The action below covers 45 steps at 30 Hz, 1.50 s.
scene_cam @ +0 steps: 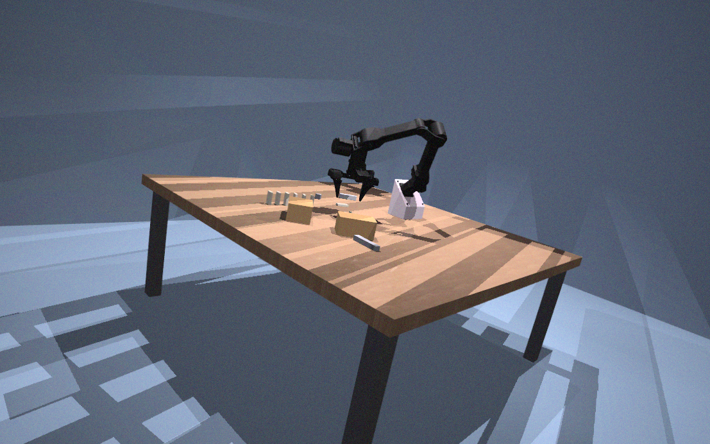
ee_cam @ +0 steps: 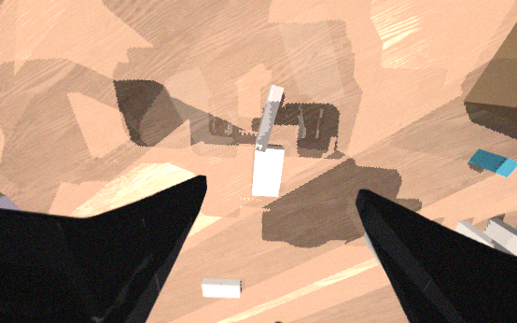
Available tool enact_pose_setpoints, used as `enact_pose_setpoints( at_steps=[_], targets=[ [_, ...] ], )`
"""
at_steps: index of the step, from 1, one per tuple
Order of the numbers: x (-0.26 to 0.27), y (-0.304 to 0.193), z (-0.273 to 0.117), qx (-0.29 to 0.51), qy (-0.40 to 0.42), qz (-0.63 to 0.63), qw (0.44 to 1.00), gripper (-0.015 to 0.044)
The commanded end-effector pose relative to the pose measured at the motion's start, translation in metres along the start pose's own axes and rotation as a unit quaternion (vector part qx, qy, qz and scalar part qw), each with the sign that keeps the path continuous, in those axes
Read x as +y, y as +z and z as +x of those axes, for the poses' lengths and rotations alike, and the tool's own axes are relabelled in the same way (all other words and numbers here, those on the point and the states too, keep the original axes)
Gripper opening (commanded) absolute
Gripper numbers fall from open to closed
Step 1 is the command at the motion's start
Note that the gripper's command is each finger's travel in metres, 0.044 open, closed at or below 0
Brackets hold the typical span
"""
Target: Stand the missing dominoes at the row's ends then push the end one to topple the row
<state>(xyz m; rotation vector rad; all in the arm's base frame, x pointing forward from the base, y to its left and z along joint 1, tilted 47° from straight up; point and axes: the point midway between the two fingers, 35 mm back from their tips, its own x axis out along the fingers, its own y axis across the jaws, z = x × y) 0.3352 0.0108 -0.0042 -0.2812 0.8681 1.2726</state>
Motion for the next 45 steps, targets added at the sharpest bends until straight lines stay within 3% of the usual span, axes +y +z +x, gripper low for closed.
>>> enact_pose_setpoints(
  at_steps=[1, 24, 37, 45],
  targets=[
    [0.007, -0.001, 0.039, 0.001, 0.017, 0.003, 1.0, 0.044],
    [0.006, -0.001, 0.067, 0.0, 0.018, 0.003, 1.0, 0.044],
    [0.006, -0.001, 0.067, 0.0, 0.018, 0.003, 1.0, 0.0107],
    [0.006, -0.001, 0.067, 0.0, 0.018, 0.003, 1.0, 0.0107]
  ],
)
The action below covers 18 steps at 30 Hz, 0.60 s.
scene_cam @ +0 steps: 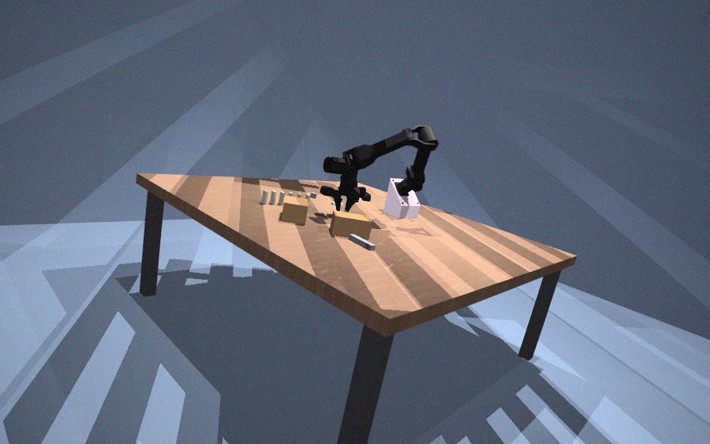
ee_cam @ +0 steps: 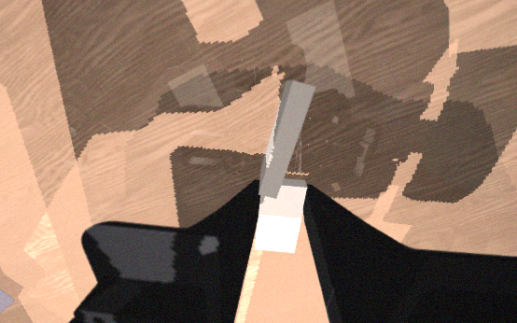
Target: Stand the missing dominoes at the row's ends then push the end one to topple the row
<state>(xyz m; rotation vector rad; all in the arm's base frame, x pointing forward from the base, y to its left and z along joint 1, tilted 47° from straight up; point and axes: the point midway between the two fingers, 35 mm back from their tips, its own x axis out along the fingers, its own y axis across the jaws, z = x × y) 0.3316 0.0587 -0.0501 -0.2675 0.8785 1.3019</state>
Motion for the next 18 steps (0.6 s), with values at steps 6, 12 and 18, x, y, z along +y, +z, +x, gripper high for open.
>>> enact_pose_setpoints(
  at_steps=[6, 12, 18],
  targets=[
    [-0.013, -0.005, -0.058, 0.006, -0.004, 0.003, 1.0, 0.0107],
    [-0.007, -0.011, -0.146, 0.005, -0.002, 0.003, 1.0, 0.0107],
    [-0.004, -0.012, -0.16, 0.002, 0.0, 0.002, 1.0, 0.0107]
  ],
)
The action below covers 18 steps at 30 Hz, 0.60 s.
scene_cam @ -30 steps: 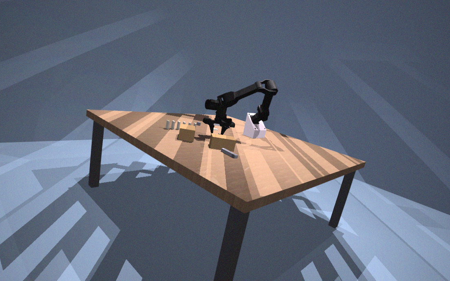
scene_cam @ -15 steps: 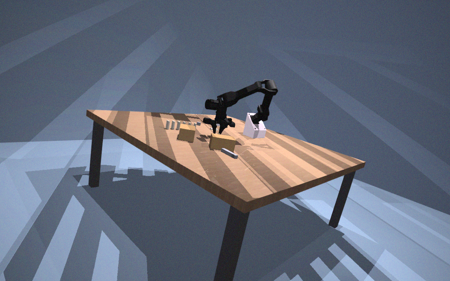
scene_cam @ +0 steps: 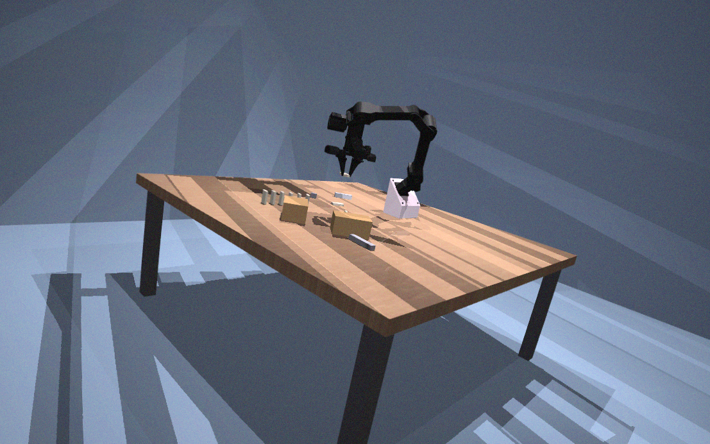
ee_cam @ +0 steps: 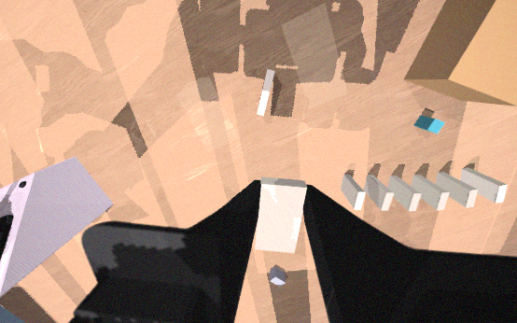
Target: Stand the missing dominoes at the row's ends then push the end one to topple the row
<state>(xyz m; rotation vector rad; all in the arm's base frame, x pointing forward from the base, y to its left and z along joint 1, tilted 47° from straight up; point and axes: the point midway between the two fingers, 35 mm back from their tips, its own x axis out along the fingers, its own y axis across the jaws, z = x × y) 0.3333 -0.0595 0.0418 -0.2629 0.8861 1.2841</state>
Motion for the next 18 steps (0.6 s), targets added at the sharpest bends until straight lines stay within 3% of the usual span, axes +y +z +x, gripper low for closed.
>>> enact_pose_setpoints(
  at_steps=[1, 8, 18],
  targets=[
    [0.004, 0.001, -0.011, 0.001, 0.006, -0.005, 1.0, 0.0107],
    [0.02, 0.057, -0.013, 0.008, 0.001, 0.195, 0.981, 0.0107],
    [0.066, 0.141, -0.012, 0.009, -0.004, 0.485, 0.875, 0.0107]
  ],
)
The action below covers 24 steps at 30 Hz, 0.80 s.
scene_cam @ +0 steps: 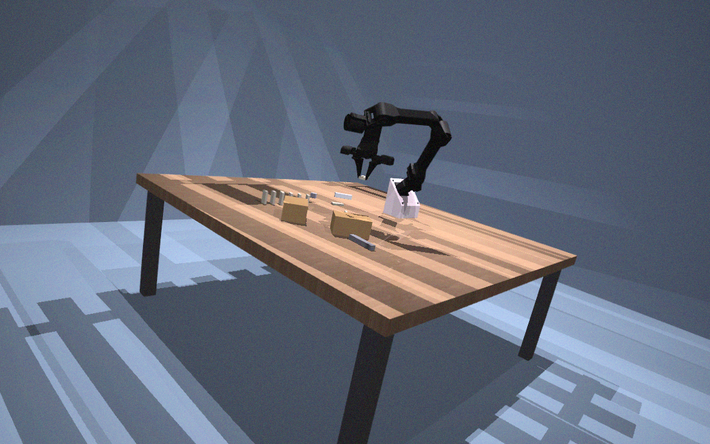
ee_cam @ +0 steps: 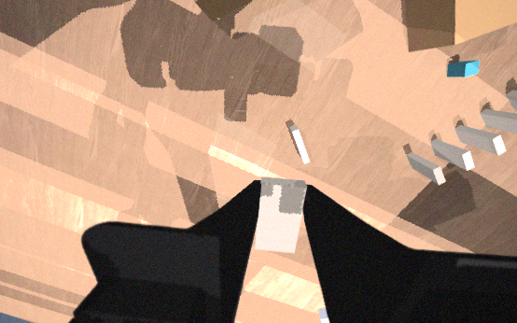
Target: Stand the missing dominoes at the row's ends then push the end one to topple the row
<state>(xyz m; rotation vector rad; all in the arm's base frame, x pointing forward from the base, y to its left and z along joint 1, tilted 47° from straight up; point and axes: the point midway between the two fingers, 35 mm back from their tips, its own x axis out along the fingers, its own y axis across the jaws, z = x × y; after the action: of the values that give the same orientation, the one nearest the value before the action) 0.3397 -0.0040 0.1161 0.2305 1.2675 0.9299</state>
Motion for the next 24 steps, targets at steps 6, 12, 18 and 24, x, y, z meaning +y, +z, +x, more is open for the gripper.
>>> enact_pose_setpoints(
  at_steps=[6, 12, 18, 24],
  targets=[
    [0.097, 0.033, -0.002, -0.003, 0.008, 0.307, 0.952, 0.0107],
    [0.132, 0.037, -0.003, -0.001, 0.016, 0.417, 0.909, 0.0107],
    [0.132, 0.038, -0.003, -0.001, 0.016, 0.419, 0.908, 0.0107],
    [0.132, 0.038, -0.003, -0.001, 0.016, 0.419, 0.908, 0.0107]
  ],
)
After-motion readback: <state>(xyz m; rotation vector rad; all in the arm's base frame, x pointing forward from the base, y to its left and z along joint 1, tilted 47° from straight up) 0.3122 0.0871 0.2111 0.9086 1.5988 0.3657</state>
